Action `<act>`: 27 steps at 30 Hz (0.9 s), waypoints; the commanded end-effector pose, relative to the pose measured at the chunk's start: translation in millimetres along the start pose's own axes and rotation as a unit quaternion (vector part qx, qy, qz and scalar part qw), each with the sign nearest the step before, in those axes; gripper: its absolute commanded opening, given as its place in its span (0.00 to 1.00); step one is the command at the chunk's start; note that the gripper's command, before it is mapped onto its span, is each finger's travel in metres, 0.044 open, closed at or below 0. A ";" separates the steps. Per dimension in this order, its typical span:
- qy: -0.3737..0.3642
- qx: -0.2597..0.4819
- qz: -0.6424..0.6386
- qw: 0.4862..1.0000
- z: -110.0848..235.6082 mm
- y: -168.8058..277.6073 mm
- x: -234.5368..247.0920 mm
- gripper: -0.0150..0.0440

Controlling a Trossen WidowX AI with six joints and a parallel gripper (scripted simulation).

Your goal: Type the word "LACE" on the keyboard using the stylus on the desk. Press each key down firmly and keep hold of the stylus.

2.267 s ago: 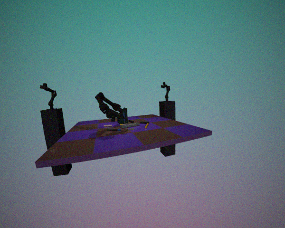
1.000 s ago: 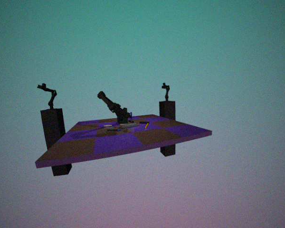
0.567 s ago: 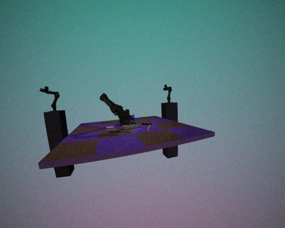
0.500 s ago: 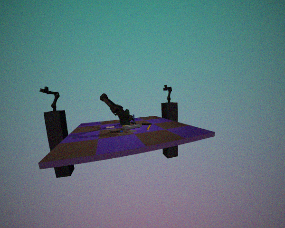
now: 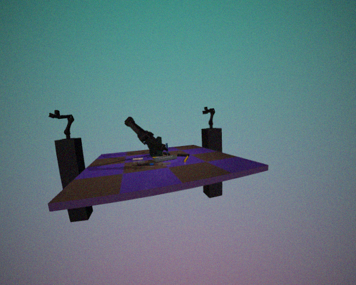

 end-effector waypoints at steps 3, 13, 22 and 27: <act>0.002 -0.001 0.003 1.000 0.5 -0.7 -0.1 0.39; 0.002 -0.001 0.003 1.000 0.2 -1.2 -0.1 0.39; 0.002 -0.001 0.003 1.000 -1.2 -3.7 0.0 0.39; 0.002 -0.001 0.003 1.000 -1.2 -3.7 0.0 0.39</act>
Point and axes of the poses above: the point midway between the two fingers, 35 mm back from their tips, its own z axis back along the fingers, its own x axis across the jaws, y = z × x, the point moved 1 cm from there along z, back along the fingers, and after that the axes turned 2 degrees about -z, right-handed, at the moved point
